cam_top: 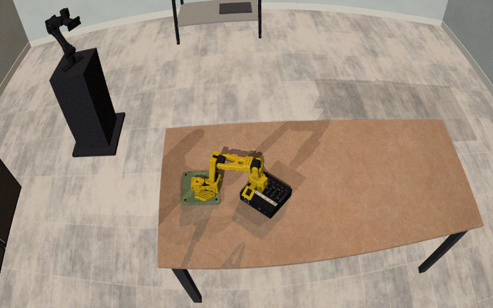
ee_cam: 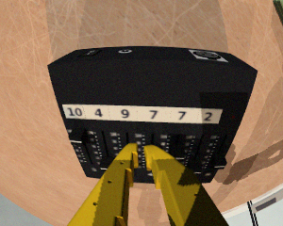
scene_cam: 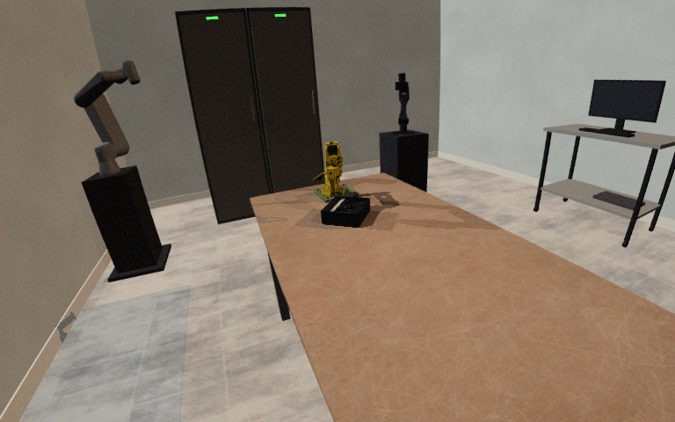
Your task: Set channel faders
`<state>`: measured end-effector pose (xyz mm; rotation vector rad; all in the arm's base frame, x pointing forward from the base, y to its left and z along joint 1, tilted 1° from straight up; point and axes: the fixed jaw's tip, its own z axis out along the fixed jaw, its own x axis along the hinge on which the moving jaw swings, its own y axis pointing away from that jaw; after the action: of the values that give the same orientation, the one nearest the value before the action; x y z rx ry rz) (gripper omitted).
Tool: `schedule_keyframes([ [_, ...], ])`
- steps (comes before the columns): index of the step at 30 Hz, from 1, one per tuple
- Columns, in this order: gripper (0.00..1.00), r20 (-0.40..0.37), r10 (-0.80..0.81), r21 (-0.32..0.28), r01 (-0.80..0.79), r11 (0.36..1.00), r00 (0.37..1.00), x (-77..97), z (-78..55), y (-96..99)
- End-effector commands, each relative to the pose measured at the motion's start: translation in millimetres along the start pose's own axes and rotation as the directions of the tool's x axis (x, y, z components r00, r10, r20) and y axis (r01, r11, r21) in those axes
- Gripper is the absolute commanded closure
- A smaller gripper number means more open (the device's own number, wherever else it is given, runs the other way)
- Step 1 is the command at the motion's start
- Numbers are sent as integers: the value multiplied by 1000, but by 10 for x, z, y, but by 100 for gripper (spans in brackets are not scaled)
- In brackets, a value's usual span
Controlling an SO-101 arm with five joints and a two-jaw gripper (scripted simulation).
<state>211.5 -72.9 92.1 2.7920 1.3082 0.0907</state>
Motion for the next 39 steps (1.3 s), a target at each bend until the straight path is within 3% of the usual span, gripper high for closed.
schedule_keyframes([
  [1,100,8,-7,24,7,1000,1000,10,28,-24],
  [12,100,9,78,21,-78,997,997,0,17,-36],
  [22,100,9,316,13,-316,949,949,-27,-11,-71],
  [30,100,7,506,8,-506,862,862,-50,-34,-106],
  [39,100,0,774,2,-774,633,633,-85,-70,-172],
])
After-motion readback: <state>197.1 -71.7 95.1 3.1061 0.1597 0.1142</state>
